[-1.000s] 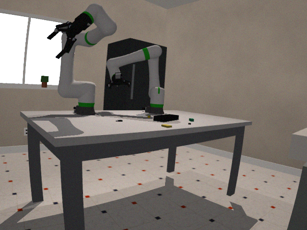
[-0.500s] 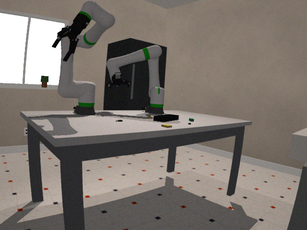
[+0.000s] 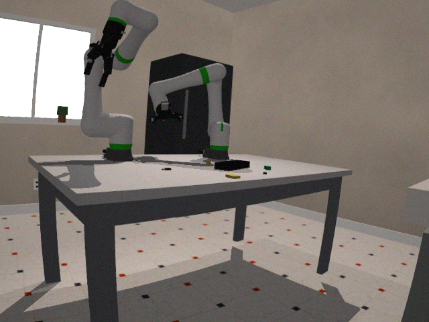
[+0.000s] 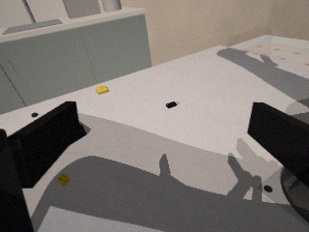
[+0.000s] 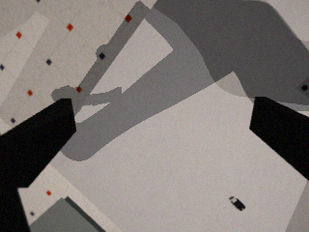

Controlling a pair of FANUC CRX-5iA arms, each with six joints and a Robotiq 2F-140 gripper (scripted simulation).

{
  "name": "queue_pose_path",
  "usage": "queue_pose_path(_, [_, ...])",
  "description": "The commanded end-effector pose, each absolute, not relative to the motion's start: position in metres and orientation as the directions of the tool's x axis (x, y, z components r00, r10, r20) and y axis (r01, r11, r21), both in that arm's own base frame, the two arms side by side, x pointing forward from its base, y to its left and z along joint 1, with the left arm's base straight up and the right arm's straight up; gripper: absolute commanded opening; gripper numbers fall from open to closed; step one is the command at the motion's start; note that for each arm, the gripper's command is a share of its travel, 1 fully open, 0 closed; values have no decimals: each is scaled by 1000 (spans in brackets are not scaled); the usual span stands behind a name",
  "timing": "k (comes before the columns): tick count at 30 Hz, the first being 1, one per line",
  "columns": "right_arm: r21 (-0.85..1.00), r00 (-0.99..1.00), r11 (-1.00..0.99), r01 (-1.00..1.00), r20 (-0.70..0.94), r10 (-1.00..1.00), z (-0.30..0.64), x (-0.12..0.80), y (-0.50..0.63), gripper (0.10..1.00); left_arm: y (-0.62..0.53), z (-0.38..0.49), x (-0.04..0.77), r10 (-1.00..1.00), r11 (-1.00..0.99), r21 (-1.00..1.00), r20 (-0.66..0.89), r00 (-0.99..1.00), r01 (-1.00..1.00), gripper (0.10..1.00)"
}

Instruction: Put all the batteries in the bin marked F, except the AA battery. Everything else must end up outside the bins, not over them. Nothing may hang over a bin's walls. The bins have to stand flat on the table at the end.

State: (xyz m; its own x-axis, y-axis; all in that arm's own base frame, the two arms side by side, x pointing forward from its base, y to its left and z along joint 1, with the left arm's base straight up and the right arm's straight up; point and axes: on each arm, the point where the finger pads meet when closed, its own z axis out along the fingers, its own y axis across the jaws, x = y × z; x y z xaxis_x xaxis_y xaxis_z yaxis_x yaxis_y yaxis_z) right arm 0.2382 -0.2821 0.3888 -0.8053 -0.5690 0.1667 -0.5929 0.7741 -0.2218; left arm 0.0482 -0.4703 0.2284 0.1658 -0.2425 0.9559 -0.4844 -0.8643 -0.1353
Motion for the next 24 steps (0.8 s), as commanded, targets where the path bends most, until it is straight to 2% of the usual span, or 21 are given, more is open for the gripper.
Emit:
queue_pose_path(1, [-189, -796, 773, -605, 145, -588, 389, 230, -267, 1000, -470, 229, 48, -241, -865, -134, 956, 166, -484, 1000])
queue_pose_path(24, [-36, -721, 720, -693, 35, -692, 396, 188, -194, 1000, -470, 229, 48, -241, -865, -134, 956, 166, -484, 1000])
